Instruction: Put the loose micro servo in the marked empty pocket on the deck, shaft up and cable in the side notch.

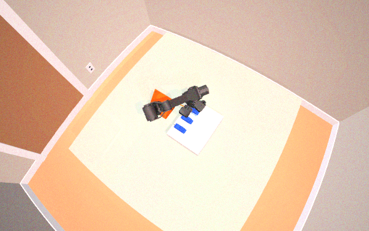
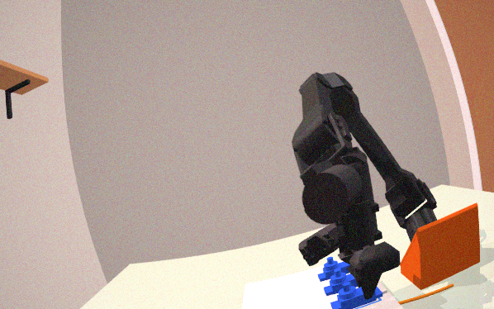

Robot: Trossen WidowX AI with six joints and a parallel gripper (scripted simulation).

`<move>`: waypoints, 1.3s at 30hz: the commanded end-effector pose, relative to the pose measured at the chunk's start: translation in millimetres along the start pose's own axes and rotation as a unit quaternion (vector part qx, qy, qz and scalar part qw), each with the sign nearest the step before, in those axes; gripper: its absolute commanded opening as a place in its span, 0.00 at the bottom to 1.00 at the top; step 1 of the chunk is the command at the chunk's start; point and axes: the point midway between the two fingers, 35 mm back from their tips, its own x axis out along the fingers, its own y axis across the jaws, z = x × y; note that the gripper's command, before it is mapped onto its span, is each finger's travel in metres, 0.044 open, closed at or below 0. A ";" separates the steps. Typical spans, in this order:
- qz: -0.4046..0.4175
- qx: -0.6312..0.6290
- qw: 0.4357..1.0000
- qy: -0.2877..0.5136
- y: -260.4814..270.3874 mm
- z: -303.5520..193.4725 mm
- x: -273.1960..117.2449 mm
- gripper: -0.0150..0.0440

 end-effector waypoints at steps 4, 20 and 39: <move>-0.001 -0.003 1.000 -0.003 -0.2 -0.3 2.3 0.34; -0.001 -0.003 1.000 -0.002 -3.2 -3.9 -32.8 0.57; 0.000 -0.001 1.000 -0.004 -0.4 109.3 -98.2 1.00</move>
